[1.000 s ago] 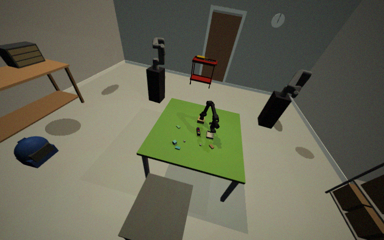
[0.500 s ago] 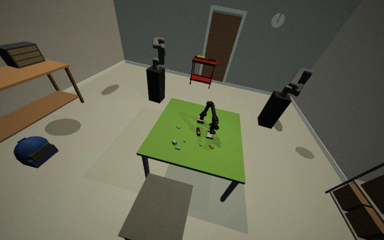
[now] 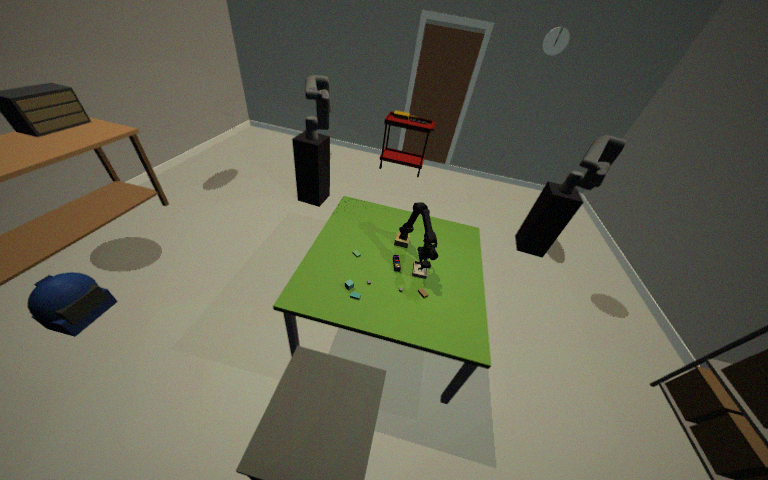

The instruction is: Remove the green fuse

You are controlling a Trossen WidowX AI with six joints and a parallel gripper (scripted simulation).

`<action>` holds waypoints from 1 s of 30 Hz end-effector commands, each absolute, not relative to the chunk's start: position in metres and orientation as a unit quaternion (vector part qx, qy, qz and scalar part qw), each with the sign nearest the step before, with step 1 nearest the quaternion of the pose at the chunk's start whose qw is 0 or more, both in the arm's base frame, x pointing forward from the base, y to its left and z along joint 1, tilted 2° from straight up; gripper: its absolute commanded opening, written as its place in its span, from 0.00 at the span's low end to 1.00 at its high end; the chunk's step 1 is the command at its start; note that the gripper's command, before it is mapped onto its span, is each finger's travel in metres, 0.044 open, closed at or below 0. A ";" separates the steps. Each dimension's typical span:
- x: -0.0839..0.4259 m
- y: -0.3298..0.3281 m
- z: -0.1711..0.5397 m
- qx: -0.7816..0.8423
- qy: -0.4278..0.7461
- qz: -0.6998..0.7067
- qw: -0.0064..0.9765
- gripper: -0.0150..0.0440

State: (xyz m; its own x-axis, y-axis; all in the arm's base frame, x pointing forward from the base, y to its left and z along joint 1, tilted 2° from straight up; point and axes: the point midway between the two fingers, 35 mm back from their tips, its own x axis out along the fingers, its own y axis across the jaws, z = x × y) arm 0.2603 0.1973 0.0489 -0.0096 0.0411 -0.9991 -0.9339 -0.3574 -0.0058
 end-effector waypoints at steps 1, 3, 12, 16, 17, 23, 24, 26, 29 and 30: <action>0.261 0.197 0.073 -0.571 0.390 0.593 0.413 0.81; 0.261 0.196 0.084 -0.570 0.391 0.593 0.413 0.81; 0.261 0.196 0.084 -0.570 0.391 0.593 0.413 0.81; 0.261 0.196 0.083 -0.571 0.392 0.592 0.412 0.81; 0.261 0.196 0.083 -0.571 0.392 0.592 0.412 0.81; 0.261 0.196 0.083 -0.571 0.392 0.592 0.412 0.81; 0.261 0.196 0.083 -0.571 0.392 0.592 0.412 0.81; 0.261 0.196 0.083 -0.571 0.392 0.592 0.412 0.81; 0.261 0.196 0.083 -0.571 0.392 0.592 0.412 0.81; 0.261 0.196 0.083 -0.571 0.392 0.592 0.412 0.81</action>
